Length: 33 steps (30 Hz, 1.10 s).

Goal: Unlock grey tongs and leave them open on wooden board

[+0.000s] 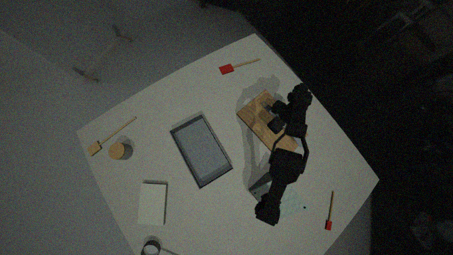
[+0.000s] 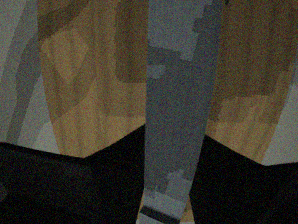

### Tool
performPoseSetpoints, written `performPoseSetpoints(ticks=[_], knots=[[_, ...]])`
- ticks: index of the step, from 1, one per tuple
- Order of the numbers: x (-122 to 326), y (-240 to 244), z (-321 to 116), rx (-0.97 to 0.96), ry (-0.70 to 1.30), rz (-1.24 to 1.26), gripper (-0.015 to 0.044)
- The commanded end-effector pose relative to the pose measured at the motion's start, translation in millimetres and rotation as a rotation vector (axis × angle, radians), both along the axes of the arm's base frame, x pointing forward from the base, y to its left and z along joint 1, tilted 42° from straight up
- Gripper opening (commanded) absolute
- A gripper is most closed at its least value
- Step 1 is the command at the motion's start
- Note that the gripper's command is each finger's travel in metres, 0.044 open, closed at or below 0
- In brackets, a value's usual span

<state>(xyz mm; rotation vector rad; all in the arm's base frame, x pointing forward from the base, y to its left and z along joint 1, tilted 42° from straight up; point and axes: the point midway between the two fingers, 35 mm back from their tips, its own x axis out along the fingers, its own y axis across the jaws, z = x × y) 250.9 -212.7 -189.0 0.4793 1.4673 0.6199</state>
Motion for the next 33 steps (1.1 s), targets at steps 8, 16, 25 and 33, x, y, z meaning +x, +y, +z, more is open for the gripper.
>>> performPoseSetpoints(ticks=[8, 16, 25, 33], knots=[[0, 0, 0, 0.000, 0.000, 0.000, 0.0113], [0, 0, 0, 0.000, 0.000, 0.000, 0.0323], [1, 0, 15, 0.000, 0.000, -0.001, 0.0440], [-2, 18, 121, 0.006, 0.004, -0.007, 0.0440]])
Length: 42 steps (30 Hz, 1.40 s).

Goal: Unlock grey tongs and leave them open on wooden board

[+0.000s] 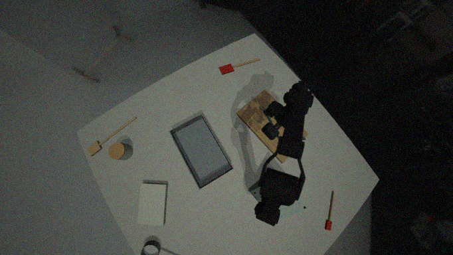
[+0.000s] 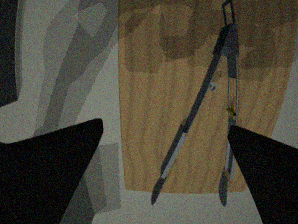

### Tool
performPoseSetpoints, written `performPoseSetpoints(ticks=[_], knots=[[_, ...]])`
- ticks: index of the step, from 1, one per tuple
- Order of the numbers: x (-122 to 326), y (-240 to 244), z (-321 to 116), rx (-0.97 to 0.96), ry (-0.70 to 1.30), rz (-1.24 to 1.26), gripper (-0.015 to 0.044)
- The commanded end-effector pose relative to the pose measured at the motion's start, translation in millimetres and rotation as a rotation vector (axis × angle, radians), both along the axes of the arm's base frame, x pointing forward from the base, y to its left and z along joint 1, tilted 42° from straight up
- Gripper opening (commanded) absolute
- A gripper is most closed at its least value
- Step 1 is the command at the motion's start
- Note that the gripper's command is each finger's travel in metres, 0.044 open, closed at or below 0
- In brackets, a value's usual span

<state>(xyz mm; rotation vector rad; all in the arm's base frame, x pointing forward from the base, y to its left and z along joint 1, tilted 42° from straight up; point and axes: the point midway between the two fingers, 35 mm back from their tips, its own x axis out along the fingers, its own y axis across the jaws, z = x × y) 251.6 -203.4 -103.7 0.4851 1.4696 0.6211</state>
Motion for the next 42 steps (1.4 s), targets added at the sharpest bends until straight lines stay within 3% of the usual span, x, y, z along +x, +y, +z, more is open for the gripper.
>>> performPoseSetpoints(ticks=[1, 5, 13, 20, 42], knots=[[-4, 13, 50, 0.003, 0.001, -0.005, 0.0440], [-14, 30, 94, 0.006, 0.003, -0.005, 0.0440], [-14, 30, 98, 0.006, 0.003, -0.004, 0.0440], [-16, -1, 135, -0.008, -0.008, 0.000, 0.0440], [-16, -3, 137, -0.009, -0.009, 0.001, 0.0440]])
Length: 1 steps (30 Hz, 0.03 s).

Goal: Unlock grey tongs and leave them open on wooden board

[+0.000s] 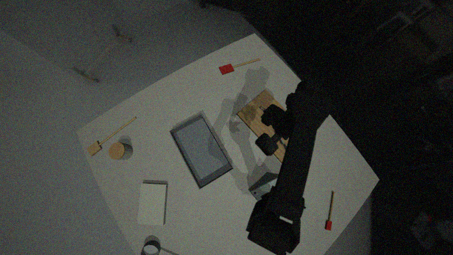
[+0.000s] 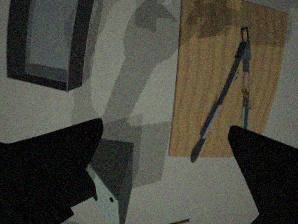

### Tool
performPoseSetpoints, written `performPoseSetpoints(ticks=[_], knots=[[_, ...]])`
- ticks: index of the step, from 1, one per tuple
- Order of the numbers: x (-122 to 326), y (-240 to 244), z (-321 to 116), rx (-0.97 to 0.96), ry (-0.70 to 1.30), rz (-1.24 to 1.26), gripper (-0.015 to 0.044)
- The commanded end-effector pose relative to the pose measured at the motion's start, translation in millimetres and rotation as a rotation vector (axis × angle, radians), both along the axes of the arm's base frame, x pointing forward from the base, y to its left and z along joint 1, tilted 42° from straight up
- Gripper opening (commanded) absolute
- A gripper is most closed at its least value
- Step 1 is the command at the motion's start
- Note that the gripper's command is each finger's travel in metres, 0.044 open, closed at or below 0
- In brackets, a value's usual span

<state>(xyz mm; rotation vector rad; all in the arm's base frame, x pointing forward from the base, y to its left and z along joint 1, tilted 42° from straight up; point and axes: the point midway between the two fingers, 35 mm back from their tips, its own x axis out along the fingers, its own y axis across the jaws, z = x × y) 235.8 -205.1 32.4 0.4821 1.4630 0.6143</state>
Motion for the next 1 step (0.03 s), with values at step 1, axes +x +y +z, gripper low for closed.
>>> performPoseSetpoints(ticks=[1], knots=[[0.0, -1.0, 0.6, -0.004, -0.002, 0.006, 0.0440]])
